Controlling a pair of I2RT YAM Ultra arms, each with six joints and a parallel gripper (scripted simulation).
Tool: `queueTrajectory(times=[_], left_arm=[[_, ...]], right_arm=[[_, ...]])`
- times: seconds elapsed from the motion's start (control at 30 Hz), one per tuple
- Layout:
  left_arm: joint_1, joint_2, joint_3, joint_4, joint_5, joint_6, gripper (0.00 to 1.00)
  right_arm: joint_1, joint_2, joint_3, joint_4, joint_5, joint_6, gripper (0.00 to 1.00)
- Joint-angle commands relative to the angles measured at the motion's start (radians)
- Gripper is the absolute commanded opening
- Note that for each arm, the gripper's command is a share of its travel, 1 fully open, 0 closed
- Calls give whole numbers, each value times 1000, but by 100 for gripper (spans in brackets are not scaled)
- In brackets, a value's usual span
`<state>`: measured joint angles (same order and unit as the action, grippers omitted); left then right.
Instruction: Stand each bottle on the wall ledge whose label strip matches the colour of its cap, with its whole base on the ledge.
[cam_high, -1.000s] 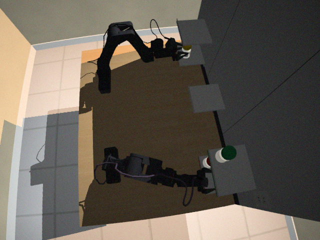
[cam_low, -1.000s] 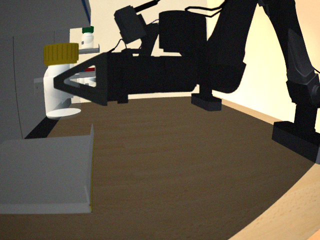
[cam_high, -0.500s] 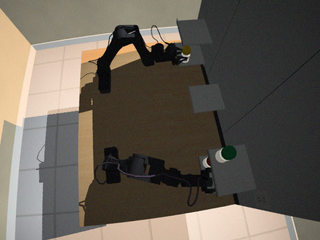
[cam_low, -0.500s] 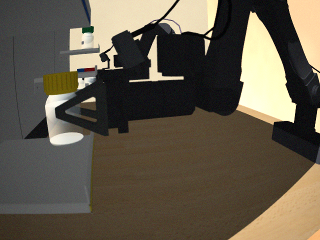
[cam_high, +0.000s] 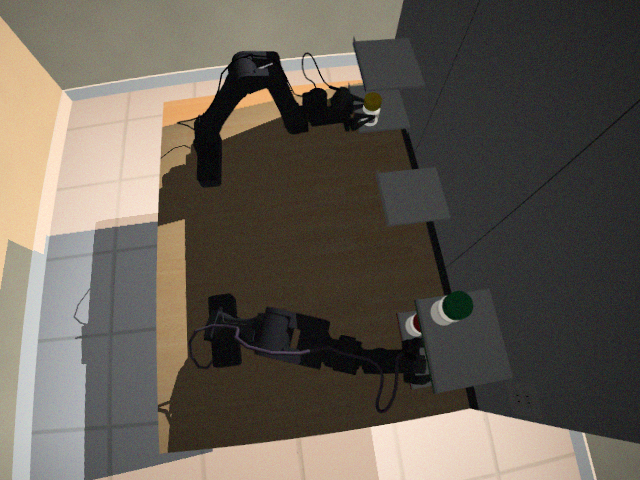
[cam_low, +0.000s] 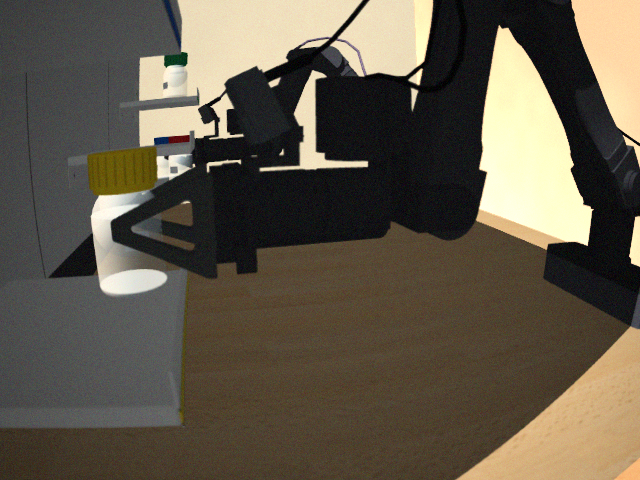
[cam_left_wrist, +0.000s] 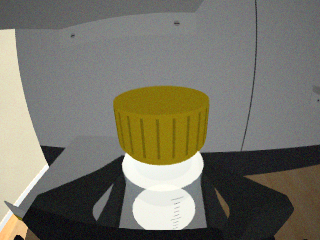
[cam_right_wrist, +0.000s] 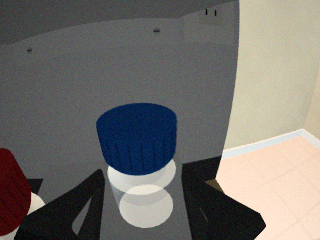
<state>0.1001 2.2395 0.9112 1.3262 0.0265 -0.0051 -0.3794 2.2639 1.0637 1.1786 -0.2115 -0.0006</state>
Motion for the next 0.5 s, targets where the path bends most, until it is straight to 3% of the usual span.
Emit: queueTrajectory(times=[0.0, 0.03, 0.47], left_arm=[[-3, -6, 14, 37, -2, -2, 63], [-3, -6, 14, 37, -2, -2, 72], [-2, -67, -93, 102, -5, -7, 72]], right_arm=[[6, -13, 19, 19, 1, 2, 68], [6, -13, 19, 19, 1, 2, 64], [2, -22, 12, 24, -6, 2, 48]])
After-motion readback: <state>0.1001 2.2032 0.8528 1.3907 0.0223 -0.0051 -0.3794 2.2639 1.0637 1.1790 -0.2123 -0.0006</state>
